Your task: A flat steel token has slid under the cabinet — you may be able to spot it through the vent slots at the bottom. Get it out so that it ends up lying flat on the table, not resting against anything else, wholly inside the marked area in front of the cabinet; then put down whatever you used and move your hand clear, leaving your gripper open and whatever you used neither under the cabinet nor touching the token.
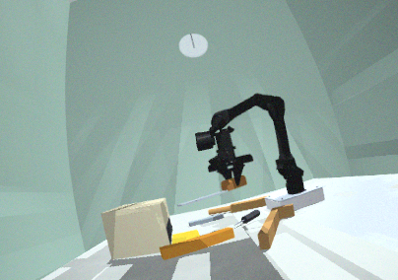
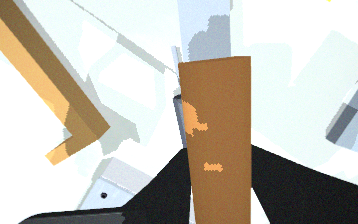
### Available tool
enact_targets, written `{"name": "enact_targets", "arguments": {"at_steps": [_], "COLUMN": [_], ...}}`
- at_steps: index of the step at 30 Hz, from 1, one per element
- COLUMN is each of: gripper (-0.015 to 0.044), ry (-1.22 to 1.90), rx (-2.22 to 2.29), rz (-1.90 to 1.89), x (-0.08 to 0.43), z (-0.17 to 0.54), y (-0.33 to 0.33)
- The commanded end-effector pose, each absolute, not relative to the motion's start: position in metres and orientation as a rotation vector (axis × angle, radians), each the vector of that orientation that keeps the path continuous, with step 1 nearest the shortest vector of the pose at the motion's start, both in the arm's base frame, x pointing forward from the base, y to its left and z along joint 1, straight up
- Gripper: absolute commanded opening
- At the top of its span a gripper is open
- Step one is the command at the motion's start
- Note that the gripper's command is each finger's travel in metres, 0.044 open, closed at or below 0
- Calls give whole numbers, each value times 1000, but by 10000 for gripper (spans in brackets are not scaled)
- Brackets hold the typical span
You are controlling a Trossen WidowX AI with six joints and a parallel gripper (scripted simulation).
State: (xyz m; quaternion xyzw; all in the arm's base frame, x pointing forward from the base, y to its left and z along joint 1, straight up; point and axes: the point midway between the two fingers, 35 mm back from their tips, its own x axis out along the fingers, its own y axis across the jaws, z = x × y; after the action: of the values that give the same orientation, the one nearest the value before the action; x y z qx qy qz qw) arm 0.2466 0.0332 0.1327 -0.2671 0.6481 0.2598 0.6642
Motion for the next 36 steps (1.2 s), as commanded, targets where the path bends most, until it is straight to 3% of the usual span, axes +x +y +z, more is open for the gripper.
{"name": "enact_targets", "arguments": {"at_steps": [1,36], "gripper": [0,0], "ry": [1466,1514], "rx": [-574,-353], "rz": [570,355], "x": [247,247], "z": [133,133], "y": [34,33]}}
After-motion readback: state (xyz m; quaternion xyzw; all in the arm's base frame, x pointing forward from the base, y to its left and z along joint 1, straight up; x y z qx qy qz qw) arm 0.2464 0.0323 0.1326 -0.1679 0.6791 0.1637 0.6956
